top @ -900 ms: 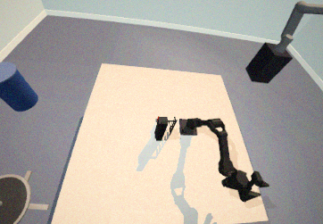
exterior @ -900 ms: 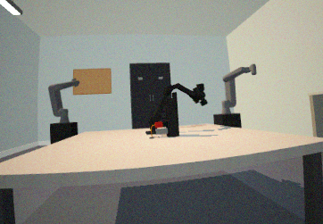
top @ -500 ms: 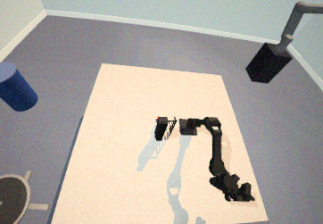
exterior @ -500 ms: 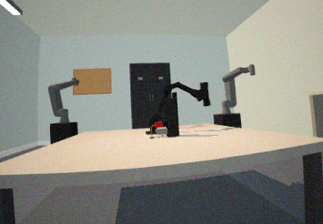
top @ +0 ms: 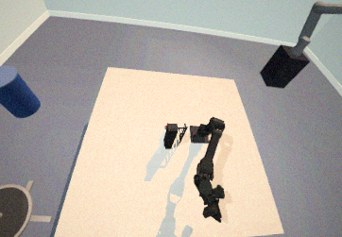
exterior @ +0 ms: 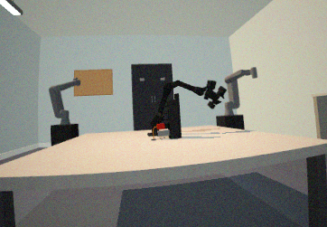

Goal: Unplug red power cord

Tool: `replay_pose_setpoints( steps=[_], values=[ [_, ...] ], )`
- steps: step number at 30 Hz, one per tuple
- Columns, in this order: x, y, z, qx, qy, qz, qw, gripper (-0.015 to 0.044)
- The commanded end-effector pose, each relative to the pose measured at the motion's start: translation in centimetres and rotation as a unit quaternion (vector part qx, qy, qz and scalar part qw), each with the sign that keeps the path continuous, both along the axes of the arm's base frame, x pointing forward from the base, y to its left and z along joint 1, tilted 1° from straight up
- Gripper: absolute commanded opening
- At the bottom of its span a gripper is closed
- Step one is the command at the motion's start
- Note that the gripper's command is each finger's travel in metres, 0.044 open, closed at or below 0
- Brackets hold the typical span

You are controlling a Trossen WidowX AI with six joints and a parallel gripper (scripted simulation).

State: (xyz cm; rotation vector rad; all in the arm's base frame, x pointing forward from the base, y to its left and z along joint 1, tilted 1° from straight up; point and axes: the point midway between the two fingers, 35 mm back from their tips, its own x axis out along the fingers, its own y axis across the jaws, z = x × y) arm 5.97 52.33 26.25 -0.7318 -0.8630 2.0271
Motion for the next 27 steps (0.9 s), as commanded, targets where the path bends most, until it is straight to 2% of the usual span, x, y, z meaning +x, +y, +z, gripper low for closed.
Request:
replay_pose_setpoints(
  steps=[1,7,13,21,27],
  values=[
    [4.0,-1.0,-1.0,-0.062,0.059,-0.071,0.994,0.016],
    [10.9,-3.9,-2.7,-0.153,0.168,-0.199,0.953,0.016],
    [18.1,-8.6,-4.6,-0.225,0.296,-0.34,0.864,0.016],
    [27.9,-18.5,-6.4,-0.241,0.464,-0.523,0.673,0.016],
    [32.4,-26.5,-7.3,-0.211,0.562,-0.614,0.513,0.016]
  ],
)
